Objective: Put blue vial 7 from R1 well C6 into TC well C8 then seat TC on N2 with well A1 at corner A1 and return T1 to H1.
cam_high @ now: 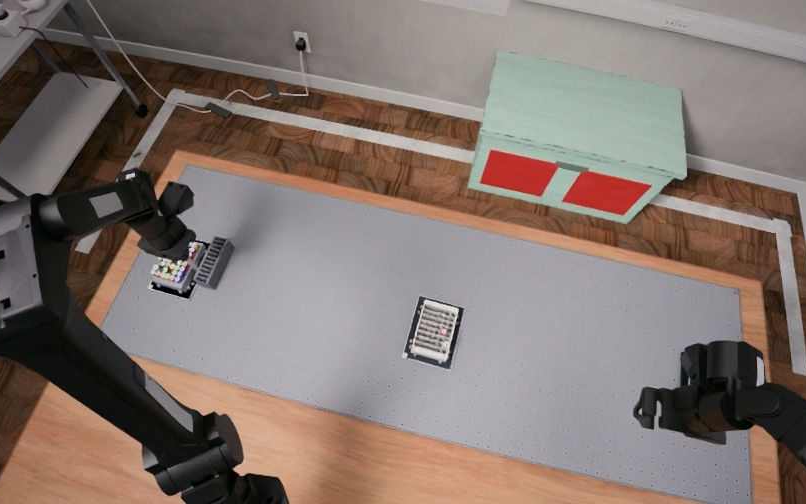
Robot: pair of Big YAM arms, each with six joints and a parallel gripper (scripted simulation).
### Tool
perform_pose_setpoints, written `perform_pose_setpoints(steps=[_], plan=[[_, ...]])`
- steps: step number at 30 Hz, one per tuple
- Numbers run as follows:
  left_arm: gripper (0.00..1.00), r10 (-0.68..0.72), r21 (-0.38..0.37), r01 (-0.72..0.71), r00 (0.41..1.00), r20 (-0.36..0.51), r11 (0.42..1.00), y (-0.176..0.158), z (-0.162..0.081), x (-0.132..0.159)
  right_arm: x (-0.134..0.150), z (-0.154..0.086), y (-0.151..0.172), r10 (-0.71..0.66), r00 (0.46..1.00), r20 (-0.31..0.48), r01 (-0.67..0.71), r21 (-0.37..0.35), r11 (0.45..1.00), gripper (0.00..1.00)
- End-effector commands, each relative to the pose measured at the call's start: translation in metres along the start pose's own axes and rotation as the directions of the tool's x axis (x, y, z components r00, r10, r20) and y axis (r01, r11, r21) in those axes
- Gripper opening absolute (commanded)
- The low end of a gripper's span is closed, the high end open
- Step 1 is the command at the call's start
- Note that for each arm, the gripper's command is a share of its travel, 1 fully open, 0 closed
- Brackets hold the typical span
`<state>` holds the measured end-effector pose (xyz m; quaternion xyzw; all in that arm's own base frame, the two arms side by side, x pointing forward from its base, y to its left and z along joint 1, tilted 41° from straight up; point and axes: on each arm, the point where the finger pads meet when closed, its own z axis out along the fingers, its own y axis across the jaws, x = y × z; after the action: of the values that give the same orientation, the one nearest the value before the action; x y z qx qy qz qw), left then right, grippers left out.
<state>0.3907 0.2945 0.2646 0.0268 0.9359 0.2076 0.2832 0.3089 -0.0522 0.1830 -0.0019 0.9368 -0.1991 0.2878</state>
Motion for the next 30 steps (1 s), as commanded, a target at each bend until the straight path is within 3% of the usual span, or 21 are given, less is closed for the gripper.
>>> perform_pose_setpoints(steps=[1, 2, 15, 17, 30], plan=[[0.07, 0.002, -0.015, -0.002, 1.000, 0.019, 1.000, 0.008, -0.008, -0.010, -0.010, -0.005, -0.003, 0.014, 1.000, 0.022, -0.014, 0.000, 1.000, 1.00], [0.07, -0.044, -0.012, 0.044, 0.999, 0.011, 0.999, 0.023, -0.006, -0.010, -0.010, -0.005, -0.003, 0.014, 1.000, 0.022, -0.014, 0.000, 1.000, 1.00], [0.07, -0.380, -0.005, 0.381, 0.925, 0.021, 0.925, 0.072, -0.010, -0.029, -0.010, -0.005, -0.003, 0.014, 1.000, 0.022, -0.014, 0.000, 1.000, 1.00], [0.07, -0.380, -0.005, 0.381, 0.925, 0.021, 0.925, 0.072, -0.010, -0.029, -0.010, -0.005, -0.003, 0.014, 1.000, 0.022, -0.014, 0.000, 1.000, 1.00], [0.07, -0.672, -0.001, 0.672, 0.741, 0.024, 0.741, 0.119, -0.015, -0.048, -0.010, -0.005, -0.003, 0.014, 1.000, 0.022, -0.014, 0.000, 1.000, 1.00]])
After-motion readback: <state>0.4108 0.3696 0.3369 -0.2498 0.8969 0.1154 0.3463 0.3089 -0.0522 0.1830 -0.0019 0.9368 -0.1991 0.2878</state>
